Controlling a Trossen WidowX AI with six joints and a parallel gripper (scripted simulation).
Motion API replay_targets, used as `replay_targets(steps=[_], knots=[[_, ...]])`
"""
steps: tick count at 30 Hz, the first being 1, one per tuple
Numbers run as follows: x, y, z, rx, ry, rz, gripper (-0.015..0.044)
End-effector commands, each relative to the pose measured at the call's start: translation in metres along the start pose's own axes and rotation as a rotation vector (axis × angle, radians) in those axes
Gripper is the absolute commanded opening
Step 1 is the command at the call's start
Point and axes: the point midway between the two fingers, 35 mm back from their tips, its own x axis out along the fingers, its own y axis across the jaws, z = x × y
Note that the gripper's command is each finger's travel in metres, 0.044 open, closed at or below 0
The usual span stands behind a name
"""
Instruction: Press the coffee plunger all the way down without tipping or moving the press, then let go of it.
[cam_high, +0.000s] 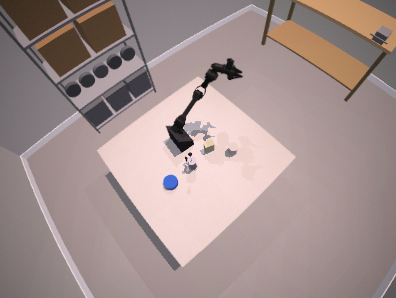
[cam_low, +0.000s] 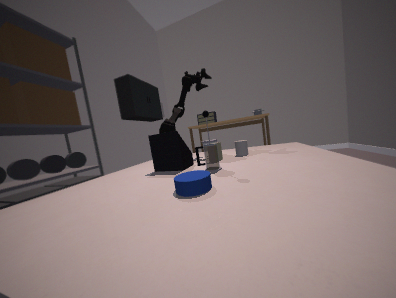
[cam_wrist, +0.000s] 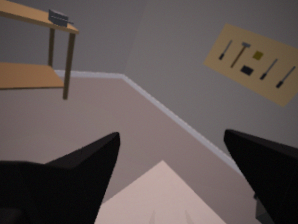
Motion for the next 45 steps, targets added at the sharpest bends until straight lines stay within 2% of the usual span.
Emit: replay_targets(steps=[1, 8, 13, 19, 26, 32, 38, 45], knots=[[0.000, -0.003, 0.000, 0.002, -0.002, -0.004, 0.0426], [-0.008, -0.046, 0.005, 0.032, -0.084, -0.059, 0.0440], [-0.028, -0.122, -0.008, 0.075, -0.109, -0.198, 0.0440], [-0.064, -0.215, -0.051, 0.145, -0.090, -0.383, 0.0440], [-0.114, -0.298, -0.134, 0.251, -0.004, -0.573, 0.0440], [-0.158, -0.337, -0.224, 0.351, 0.116, -0.692, 0.0440], [-0.198, -0.343, -0.320, 0.467, 0.259, -0.755, 0.0440], [-0.227, -0.314, -0.429, 0.625, 0.426, -0.749, 0.0440]])
